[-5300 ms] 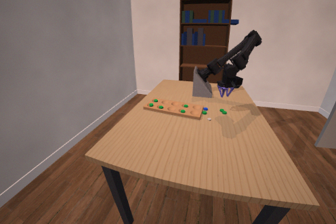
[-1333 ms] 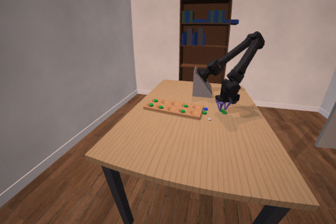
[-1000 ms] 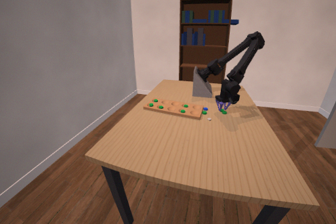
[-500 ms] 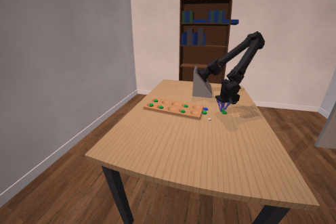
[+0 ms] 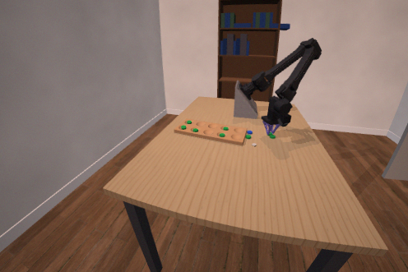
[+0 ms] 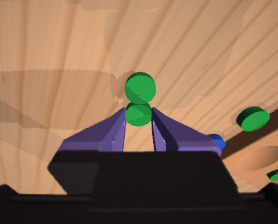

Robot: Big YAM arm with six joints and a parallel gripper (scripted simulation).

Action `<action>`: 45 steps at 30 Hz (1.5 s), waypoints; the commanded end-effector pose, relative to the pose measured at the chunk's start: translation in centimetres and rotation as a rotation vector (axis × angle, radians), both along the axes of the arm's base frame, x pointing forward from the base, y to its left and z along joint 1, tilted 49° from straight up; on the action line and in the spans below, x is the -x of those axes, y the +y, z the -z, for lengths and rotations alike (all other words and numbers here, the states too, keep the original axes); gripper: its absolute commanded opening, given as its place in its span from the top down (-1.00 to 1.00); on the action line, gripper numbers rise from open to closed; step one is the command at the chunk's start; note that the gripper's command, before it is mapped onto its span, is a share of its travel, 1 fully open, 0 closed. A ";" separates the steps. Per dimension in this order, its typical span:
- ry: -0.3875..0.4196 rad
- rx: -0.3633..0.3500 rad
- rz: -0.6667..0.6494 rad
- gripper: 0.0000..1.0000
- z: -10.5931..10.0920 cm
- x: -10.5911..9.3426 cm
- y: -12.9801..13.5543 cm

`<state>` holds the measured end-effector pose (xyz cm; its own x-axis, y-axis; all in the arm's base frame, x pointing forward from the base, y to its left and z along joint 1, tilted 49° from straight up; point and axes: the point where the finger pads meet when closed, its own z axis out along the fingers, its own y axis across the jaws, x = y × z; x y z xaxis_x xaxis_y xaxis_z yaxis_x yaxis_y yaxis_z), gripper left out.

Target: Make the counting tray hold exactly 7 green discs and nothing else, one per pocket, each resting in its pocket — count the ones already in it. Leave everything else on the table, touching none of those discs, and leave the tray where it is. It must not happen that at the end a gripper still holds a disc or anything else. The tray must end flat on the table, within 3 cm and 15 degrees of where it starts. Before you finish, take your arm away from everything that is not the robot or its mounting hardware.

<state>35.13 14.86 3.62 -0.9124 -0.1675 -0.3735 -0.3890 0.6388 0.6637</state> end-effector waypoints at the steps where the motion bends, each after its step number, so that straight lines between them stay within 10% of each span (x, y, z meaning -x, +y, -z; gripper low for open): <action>1: 0.012 0.002 0.003 1.00 0.4 0.0 0.1; 11: 0.000 0.003 0.017 1.00 -0.1 -0.4 -1.0; 30: -0.044 0.008 0.017 1.00 -7.9 -0.2 -8.4; 34: -0.011 0.003 -0.007 1.00 -6.8 0.6 -7.5; 45: -0.017 0.042 0.029 1.00 -1.4 -4.4 -15.9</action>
<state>36.99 2.63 7.03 -0.9231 -0.1467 -0.3554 -0.3563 0.6737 0.6475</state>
